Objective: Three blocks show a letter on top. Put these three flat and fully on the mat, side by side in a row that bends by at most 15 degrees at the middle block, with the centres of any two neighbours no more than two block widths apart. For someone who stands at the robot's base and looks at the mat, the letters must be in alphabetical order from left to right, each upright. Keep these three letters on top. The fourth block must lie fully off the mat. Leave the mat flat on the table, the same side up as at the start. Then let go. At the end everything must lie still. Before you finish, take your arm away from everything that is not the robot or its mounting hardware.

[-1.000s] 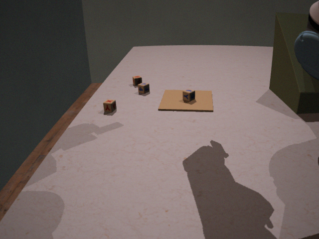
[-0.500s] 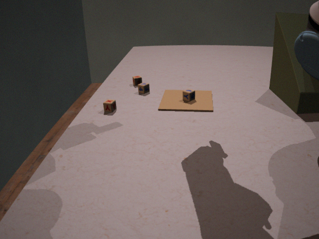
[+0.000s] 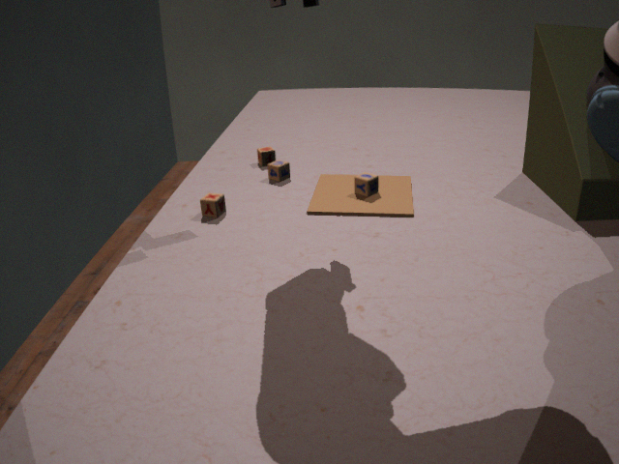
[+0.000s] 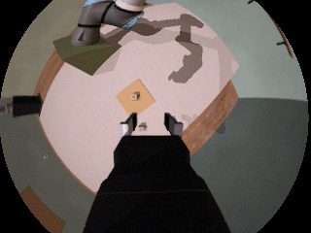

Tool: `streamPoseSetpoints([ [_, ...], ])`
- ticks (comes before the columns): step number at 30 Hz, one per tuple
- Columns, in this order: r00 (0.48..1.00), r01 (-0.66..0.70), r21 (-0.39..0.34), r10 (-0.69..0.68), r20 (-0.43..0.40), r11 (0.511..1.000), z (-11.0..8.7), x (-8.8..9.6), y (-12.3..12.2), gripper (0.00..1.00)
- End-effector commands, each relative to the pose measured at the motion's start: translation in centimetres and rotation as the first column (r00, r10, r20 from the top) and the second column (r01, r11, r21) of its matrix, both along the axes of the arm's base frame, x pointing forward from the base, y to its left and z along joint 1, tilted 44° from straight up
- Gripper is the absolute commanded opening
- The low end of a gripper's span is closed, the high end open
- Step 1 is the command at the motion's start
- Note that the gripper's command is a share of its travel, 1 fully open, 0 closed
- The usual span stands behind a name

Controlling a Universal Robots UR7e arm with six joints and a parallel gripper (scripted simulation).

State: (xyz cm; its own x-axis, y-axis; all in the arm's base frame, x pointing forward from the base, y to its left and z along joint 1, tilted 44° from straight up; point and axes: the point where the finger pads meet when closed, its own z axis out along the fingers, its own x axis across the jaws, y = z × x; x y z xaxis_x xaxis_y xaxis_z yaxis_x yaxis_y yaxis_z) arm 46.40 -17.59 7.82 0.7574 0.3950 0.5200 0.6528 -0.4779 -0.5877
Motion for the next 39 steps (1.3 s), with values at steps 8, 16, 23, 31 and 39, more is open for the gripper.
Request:
streamPoseSetpoints([
  [8,0.993,-0.036,0.076,0.045,-0.107,0.996,-7.2,11.7,10.5,1.00],
  [16,0.989,-0.044,0.091,0.056,-0.134,0.995,-9.0,13.7,13.6,1.00],
  [23,0.989,-0.044,0.091,0.056,-0.134,0.995,-9.0,13.7,13.6,1.00],
  [31,0.989,-0.044,0.091,0.056,-0.134,0.995,-9.0,13.7,13.6,1.00],
  [39,0.989,-0.044,0.091,0.056,-0.134,0.995,-9.0,13.7,13.6,1.00],
])
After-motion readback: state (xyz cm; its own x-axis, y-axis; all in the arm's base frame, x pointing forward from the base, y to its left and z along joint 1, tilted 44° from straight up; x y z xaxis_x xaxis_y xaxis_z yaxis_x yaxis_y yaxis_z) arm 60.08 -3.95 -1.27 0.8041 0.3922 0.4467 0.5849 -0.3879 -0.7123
